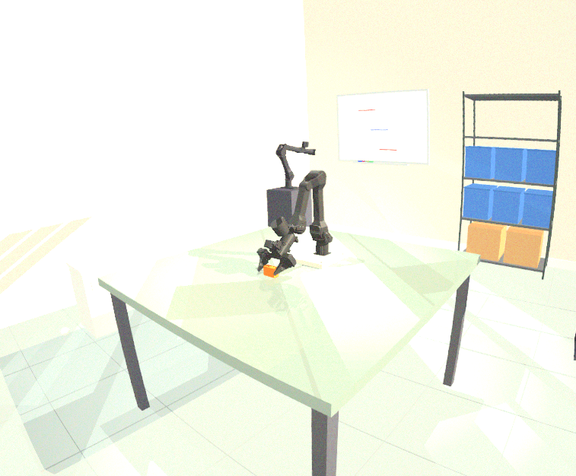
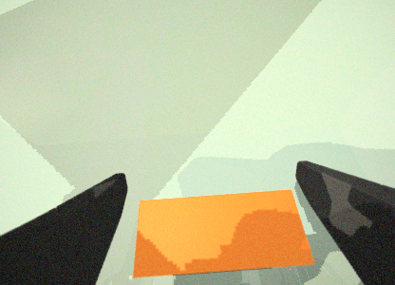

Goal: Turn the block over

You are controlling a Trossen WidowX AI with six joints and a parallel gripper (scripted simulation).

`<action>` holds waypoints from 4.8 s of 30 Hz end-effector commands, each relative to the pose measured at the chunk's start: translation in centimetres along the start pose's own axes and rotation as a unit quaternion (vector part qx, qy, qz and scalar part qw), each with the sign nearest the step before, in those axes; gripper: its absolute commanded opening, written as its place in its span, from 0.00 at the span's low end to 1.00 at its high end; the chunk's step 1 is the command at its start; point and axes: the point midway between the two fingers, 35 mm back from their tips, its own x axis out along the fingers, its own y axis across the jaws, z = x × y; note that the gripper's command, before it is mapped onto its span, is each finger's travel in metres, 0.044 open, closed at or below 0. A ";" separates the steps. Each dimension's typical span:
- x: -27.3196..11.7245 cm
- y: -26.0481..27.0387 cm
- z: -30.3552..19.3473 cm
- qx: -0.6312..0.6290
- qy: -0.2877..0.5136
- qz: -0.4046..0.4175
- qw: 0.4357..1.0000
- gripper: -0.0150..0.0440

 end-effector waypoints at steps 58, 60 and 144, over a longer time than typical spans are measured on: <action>-2.6 0.2 3.5 -0.006 0.440 -0.006 0.898 1.00; -2.4 0.2 3.3 -0.006 0.440 -0.006 0.898 1.00; -2.2 0.2 2.7 -0.006 0.212 -0.004 0.977 0.25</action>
